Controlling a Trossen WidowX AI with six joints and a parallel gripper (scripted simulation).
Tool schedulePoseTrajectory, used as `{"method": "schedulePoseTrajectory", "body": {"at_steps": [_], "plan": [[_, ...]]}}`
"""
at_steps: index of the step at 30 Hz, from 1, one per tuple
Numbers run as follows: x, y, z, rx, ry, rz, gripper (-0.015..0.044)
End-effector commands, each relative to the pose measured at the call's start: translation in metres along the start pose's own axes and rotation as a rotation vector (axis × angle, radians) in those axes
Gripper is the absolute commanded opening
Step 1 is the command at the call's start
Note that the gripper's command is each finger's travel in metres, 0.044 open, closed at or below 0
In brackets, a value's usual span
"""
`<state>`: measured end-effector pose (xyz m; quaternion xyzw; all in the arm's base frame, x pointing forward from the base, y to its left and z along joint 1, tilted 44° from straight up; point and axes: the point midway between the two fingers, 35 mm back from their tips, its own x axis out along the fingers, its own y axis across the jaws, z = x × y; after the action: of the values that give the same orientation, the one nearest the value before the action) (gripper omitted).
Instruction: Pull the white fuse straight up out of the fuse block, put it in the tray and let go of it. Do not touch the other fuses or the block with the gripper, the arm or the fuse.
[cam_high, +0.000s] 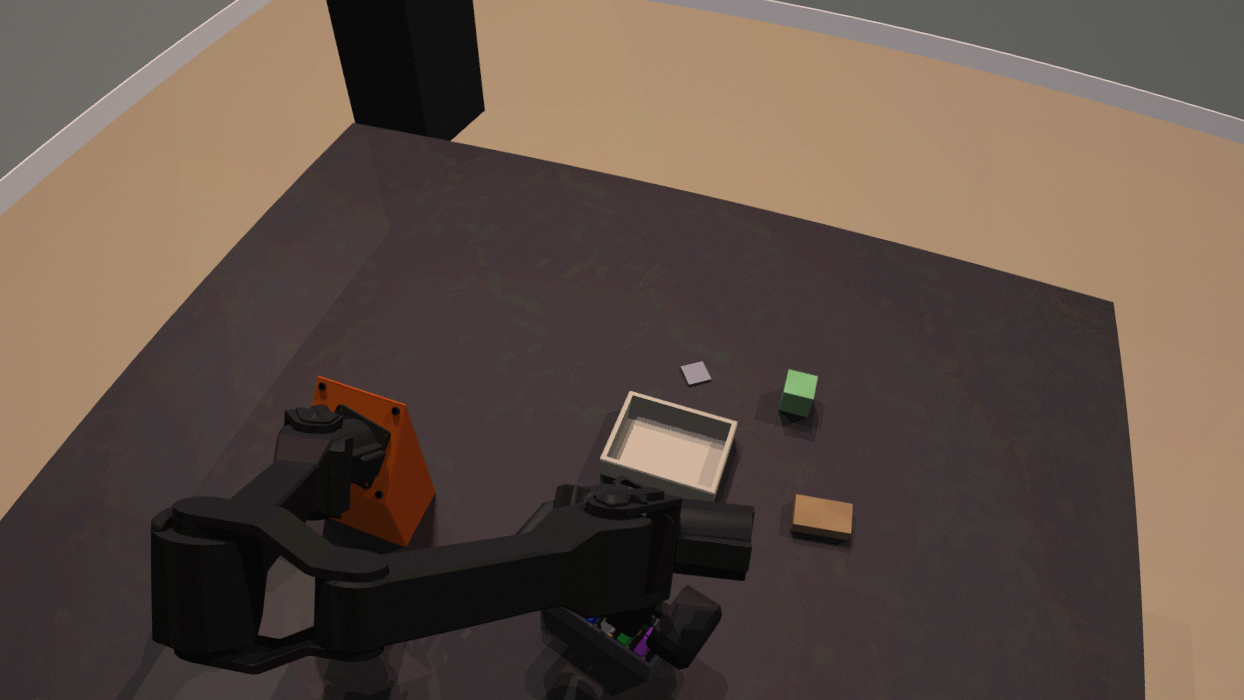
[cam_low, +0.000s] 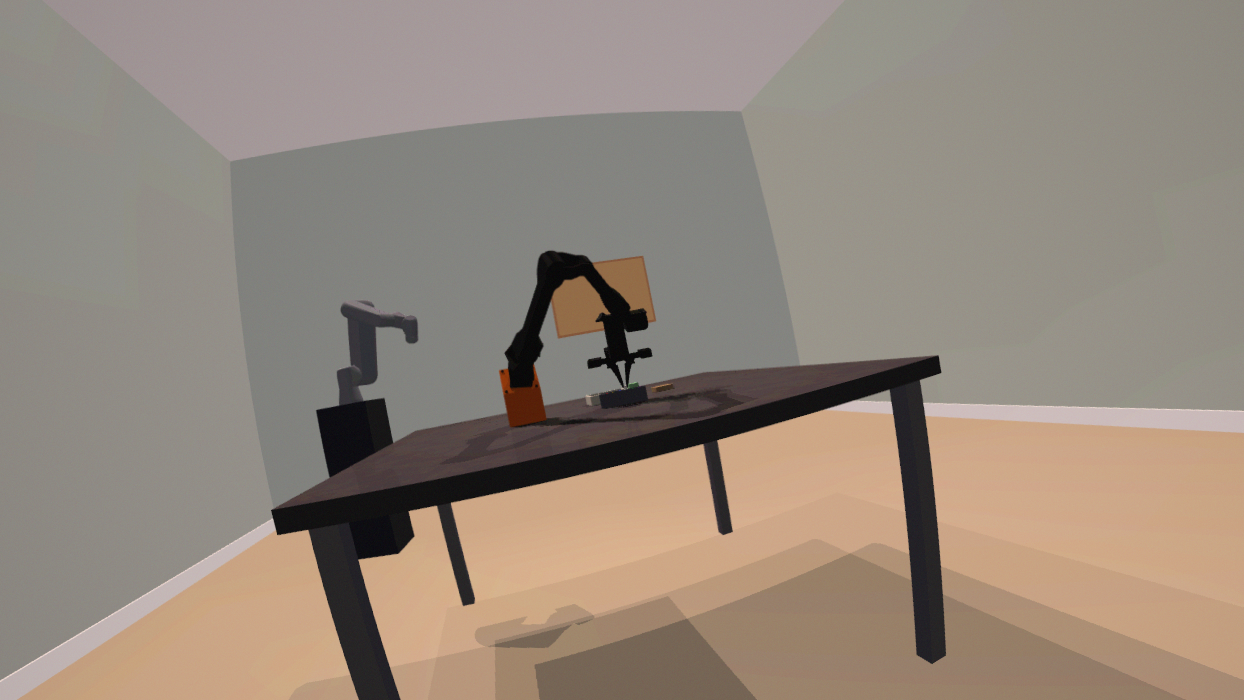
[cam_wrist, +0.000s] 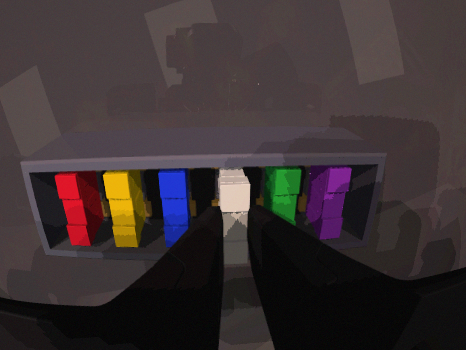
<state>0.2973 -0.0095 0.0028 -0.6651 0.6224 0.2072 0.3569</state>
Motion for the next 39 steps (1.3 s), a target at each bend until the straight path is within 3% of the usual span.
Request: {"method": "schedulePoseTrajectory", "body": {"at_steps": [1,39], "plan": [[-0.002,0.0,0.0,0.004,-0.001,0.001,0.0],[-0.021,0.0,0.0,0.003,0.0,0.001,0.0]]}}
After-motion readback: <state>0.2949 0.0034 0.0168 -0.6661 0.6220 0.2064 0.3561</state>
